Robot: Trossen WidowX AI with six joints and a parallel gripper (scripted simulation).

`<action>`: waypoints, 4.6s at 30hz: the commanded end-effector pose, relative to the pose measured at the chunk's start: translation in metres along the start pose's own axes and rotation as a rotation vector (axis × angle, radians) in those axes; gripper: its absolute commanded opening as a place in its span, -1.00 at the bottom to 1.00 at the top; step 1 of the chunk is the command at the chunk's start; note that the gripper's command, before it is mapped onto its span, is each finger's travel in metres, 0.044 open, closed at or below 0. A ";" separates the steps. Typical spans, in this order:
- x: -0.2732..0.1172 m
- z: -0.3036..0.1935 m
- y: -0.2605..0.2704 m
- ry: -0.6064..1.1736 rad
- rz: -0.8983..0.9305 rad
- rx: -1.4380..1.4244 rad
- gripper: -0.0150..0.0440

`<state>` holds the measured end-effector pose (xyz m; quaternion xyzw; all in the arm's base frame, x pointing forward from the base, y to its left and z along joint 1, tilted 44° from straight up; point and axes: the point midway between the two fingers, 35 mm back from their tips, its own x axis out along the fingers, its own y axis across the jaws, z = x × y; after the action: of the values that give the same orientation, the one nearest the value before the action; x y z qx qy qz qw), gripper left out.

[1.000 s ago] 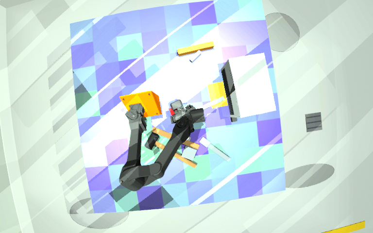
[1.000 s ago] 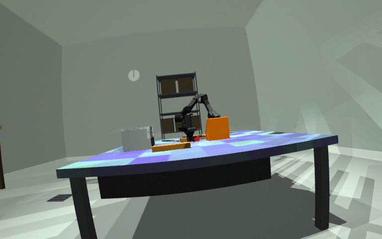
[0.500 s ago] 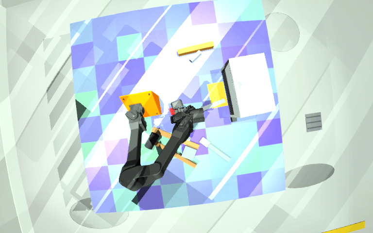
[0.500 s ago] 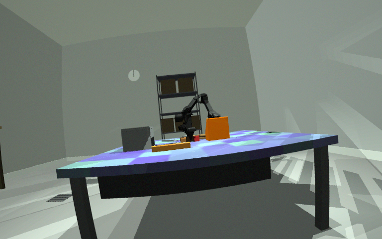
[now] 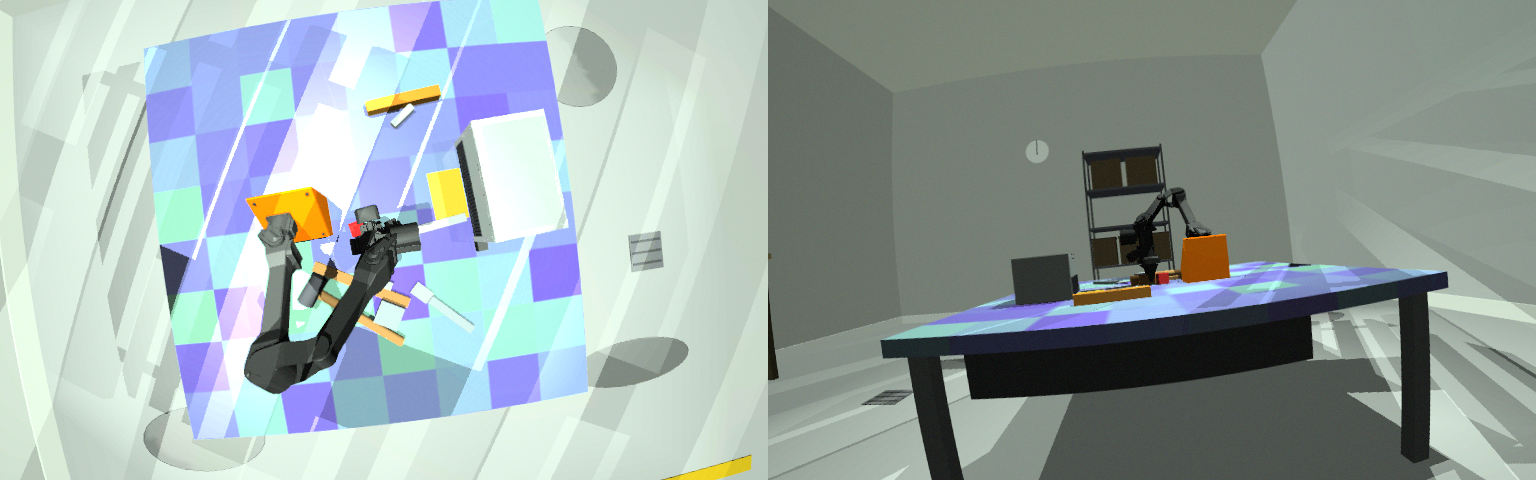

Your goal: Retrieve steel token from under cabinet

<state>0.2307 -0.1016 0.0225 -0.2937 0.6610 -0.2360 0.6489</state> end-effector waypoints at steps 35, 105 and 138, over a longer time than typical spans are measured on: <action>-0.002 -0.001 -0.001 0.000 -0.004 0.296 -0.49; -0.002 0.011 0.023 0.000 -0.003 0.658 -0.49; -0.002 0.021 0.049 -0.001 -0.002 0.667 -0.49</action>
<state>0.2455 -0.0675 -0.0096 -0.0649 0.5459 -0.4445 0.7072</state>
